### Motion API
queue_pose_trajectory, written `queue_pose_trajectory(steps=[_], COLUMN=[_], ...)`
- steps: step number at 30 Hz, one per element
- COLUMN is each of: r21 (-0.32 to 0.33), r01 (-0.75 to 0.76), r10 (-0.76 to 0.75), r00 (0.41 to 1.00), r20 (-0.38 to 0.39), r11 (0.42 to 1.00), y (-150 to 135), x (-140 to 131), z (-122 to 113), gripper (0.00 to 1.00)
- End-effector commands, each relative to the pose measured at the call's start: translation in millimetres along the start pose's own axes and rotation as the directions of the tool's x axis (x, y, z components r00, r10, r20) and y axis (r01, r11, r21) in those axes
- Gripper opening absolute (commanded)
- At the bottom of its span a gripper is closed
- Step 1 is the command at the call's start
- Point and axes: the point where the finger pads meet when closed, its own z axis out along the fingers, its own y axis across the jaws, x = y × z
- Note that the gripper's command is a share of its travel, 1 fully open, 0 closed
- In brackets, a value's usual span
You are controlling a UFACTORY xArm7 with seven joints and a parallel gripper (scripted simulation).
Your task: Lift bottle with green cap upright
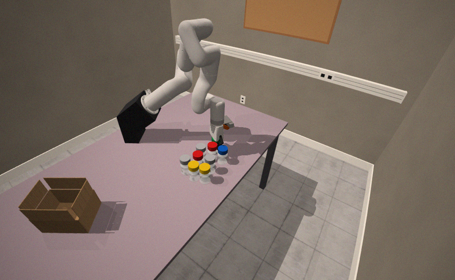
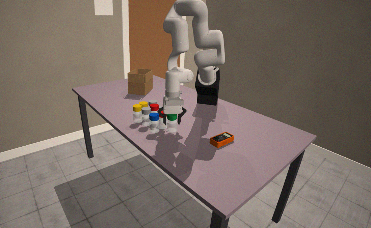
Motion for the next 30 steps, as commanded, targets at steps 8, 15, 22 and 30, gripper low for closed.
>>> queue_pose_trajectory(steps=[8,15,22,30], r21=[-0.001,-0.002,-0.001,-0.002], r01=[0.000,0.000,0.000,0.000], r10=[0.000,0.000,0.000,0.000], r00=[1.000,1.000,1.000,1.000], r20=[-0.001,-0.001,-0.001,-0.002], r11=[1.000,1.000,1.000,1.000], y=[0.7,0.6,0.5,0.8], x=[-2.0,-1.8,-1.9,-1.9], z=[-0.1,-15.1,-25.1,-27.7], gripper=[0.79,0.79,0.79,0.79])
